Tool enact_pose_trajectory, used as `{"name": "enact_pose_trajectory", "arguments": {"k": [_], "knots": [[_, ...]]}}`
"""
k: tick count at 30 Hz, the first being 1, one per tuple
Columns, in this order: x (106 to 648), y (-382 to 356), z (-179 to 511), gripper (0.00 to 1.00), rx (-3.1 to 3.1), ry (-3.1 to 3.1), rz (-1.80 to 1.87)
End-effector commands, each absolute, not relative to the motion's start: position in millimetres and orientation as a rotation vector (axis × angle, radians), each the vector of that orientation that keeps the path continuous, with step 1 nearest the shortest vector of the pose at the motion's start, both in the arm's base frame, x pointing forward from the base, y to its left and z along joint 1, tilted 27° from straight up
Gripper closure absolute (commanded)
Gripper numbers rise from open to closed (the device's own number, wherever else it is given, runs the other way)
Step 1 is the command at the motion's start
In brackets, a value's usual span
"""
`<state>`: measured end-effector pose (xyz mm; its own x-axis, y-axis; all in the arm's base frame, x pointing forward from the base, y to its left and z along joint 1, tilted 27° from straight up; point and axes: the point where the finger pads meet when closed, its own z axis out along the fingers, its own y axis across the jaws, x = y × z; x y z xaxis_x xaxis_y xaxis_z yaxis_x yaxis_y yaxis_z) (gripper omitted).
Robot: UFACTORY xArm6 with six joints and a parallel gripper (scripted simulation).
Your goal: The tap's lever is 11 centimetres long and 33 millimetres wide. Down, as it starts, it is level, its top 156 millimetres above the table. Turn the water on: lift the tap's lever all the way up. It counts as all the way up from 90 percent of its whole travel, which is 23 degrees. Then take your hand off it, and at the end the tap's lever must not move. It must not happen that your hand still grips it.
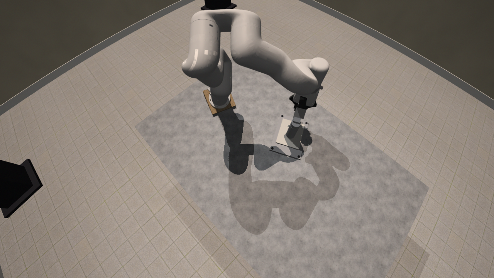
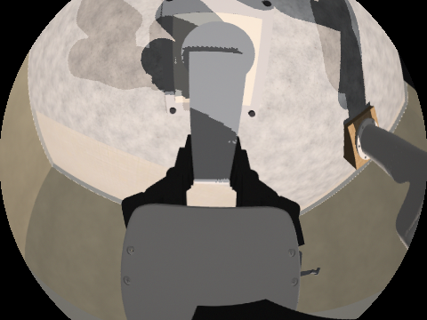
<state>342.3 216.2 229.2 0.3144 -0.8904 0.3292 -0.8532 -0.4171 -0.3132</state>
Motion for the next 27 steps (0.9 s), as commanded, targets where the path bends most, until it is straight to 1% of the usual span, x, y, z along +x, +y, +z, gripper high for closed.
{"name": "enact_pose_trajectory", "arguments": {"k": [1,13,27], "knots": [[339.9,216.2,239.6,1.00,-2.476,1.647,-0.706],[335.4,212.1,257.1,1.00,-2.476,1.647,-0.706],[335.2,211.8,258.0,1.00,-2.476,1.647,-0.706]]}}
